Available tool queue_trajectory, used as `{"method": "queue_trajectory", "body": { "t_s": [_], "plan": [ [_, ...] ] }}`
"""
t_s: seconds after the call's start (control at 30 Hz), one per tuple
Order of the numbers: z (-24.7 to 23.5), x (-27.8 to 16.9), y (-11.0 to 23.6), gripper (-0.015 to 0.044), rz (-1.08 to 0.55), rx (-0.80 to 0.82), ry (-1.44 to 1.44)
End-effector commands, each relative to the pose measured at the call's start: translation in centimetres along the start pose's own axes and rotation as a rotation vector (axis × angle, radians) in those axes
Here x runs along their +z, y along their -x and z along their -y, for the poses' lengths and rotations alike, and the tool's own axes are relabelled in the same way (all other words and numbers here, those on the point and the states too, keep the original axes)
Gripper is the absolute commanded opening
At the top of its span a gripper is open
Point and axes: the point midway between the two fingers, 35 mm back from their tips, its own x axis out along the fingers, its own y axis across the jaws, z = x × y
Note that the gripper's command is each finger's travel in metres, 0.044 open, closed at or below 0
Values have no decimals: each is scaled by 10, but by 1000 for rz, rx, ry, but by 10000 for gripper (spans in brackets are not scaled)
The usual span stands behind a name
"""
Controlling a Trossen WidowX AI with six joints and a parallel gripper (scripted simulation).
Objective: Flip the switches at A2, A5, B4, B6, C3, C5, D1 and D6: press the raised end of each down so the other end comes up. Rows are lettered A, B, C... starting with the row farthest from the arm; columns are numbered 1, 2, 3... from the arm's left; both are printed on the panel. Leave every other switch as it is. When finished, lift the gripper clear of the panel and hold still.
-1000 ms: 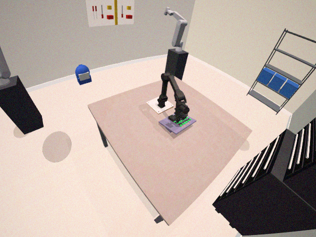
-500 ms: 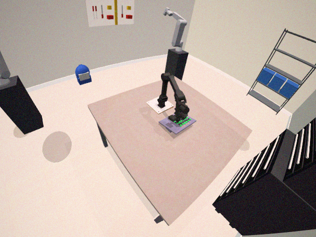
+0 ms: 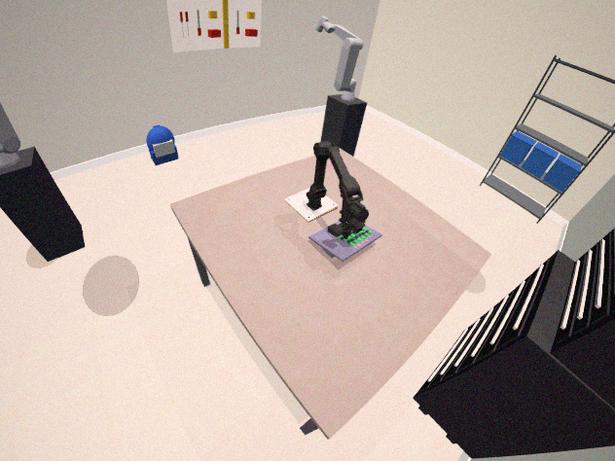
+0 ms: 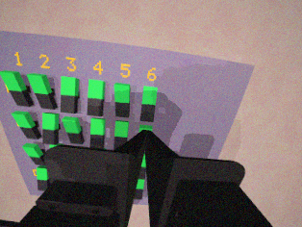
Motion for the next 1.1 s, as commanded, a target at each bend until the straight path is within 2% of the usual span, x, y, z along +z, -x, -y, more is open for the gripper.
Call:
{"method": "queue_trajectory", "body": {
  "t_s": [0.0, 1.07],
  "plan": [
    [-1, 0, -2, 0, -1, 6, 3],
    [-1, 0, -6, 0, -1, 6, 3]
  ]
}}
